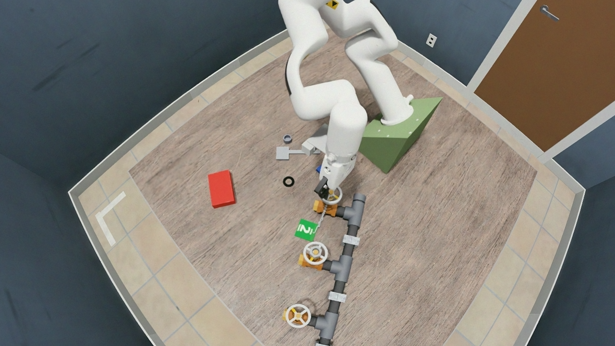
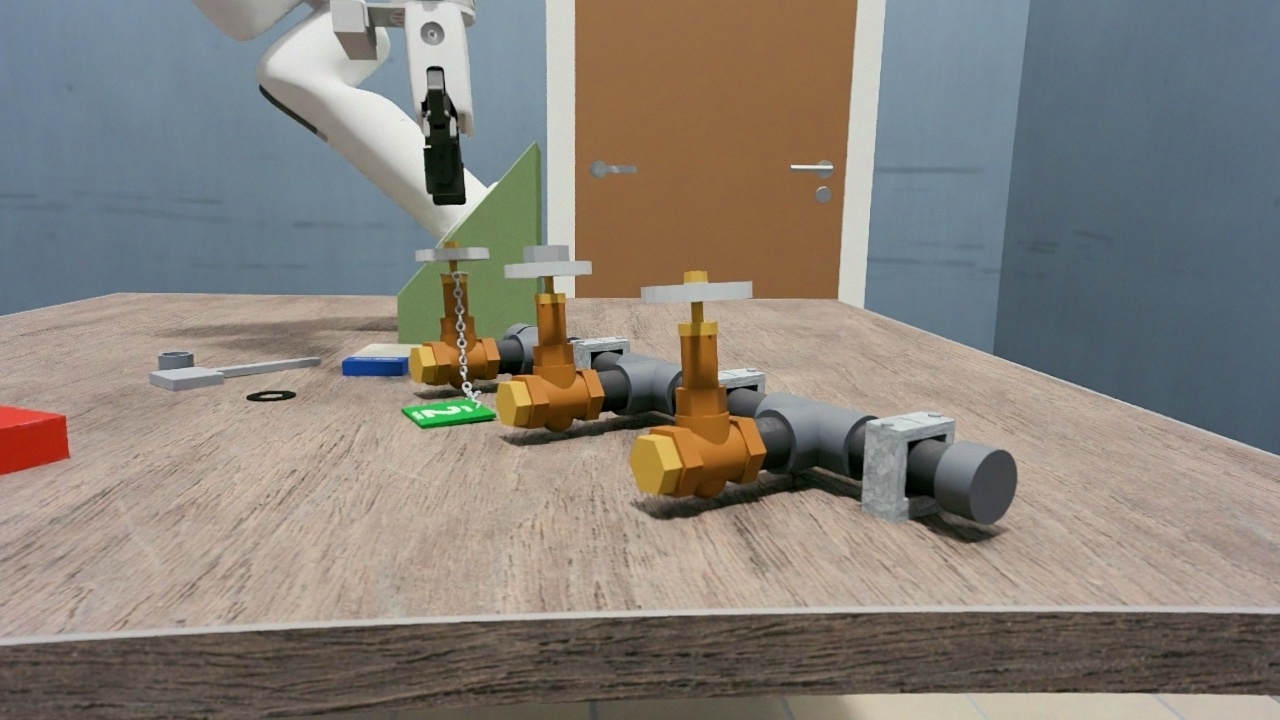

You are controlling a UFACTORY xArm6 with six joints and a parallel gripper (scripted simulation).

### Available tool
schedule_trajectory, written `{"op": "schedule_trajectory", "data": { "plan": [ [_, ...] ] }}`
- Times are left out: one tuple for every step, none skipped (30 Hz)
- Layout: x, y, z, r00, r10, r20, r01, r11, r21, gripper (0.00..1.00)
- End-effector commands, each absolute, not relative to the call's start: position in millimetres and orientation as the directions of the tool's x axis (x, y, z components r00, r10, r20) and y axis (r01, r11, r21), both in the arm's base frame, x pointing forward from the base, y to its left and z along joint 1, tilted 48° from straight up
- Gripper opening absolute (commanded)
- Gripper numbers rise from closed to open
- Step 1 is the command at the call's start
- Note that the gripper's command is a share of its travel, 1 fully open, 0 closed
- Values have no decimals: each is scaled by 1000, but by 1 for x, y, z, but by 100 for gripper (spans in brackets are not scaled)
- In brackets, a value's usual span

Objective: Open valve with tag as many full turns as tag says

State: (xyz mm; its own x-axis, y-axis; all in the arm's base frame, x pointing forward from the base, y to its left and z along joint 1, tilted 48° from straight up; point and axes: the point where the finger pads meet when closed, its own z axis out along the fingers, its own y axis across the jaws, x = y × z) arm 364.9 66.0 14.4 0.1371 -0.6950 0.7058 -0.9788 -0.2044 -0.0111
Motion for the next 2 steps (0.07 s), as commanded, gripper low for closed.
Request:
{"op": "schedule_trajectory", "data": {
  "plan": [
    [366,67,15,136,-696,705,-979,-206,-14,100],
    [366,67,15,136,-696,705,-979,-206,-14,100]
  ]
}}
